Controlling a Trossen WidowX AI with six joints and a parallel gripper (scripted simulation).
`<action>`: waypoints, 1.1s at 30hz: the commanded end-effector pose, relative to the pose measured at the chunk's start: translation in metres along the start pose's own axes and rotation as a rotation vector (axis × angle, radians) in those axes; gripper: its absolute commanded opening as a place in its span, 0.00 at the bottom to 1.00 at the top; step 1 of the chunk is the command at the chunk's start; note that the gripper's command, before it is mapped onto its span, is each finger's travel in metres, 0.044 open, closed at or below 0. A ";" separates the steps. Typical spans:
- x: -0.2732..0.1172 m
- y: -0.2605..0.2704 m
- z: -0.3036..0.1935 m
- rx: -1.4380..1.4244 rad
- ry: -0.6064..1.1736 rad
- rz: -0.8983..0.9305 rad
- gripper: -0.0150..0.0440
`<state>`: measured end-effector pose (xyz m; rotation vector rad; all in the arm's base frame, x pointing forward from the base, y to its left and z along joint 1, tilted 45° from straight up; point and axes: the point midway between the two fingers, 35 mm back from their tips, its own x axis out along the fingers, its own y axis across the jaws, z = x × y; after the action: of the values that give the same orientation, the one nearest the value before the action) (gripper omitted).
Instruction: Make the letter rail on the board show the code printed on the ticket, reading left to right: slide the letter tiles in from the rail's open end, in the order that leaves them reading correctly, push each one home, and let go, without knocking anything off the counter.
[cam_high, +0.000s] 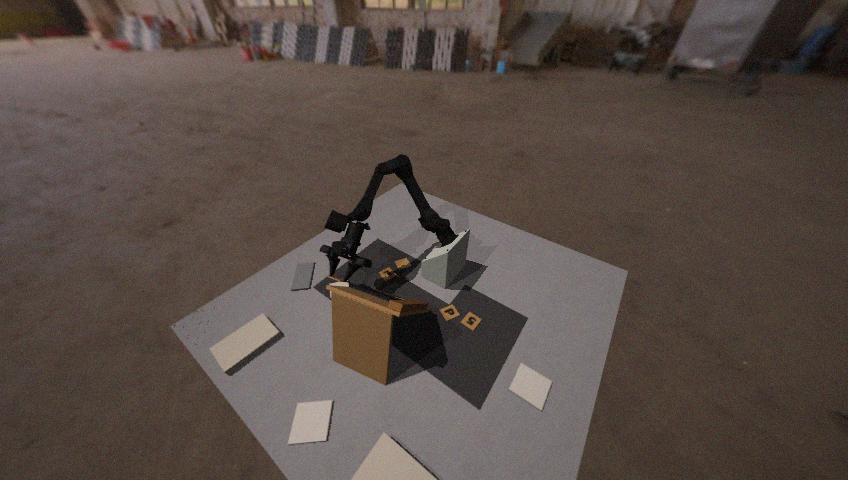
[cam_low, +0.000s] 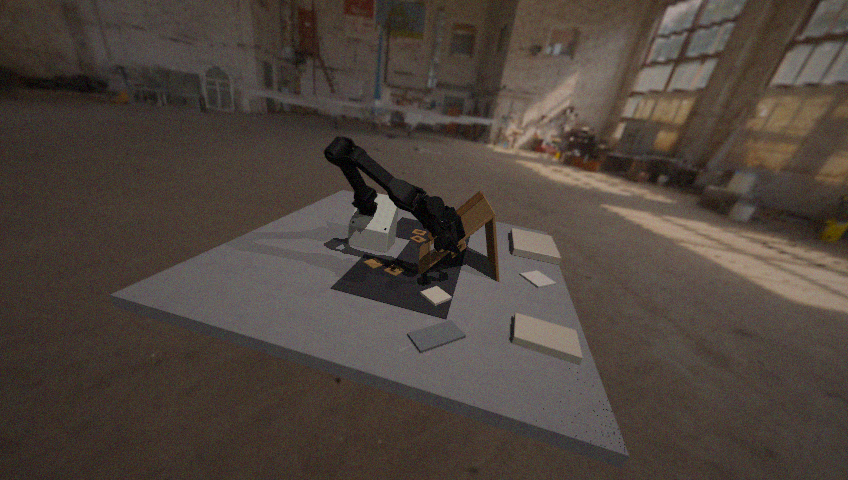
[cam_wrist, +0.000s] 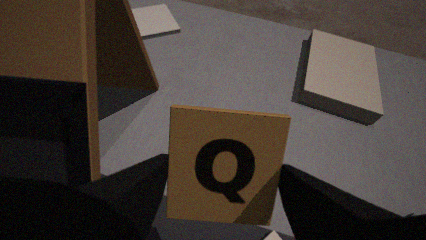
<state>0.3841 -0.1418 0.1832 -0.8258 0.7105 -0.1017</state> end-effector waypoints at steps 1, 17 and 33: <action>0.000 0.005 -0.002 0.006 0.004 0.003 0.25; 0.001 0.013 -0.002 0.006 0.004 0.003 0.25; 0.001 0.021 -0.002 0.006 0.004 0.004 0.25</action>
<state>0.3814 -0.1302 0.1714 -0.8247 0.7109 -0.1008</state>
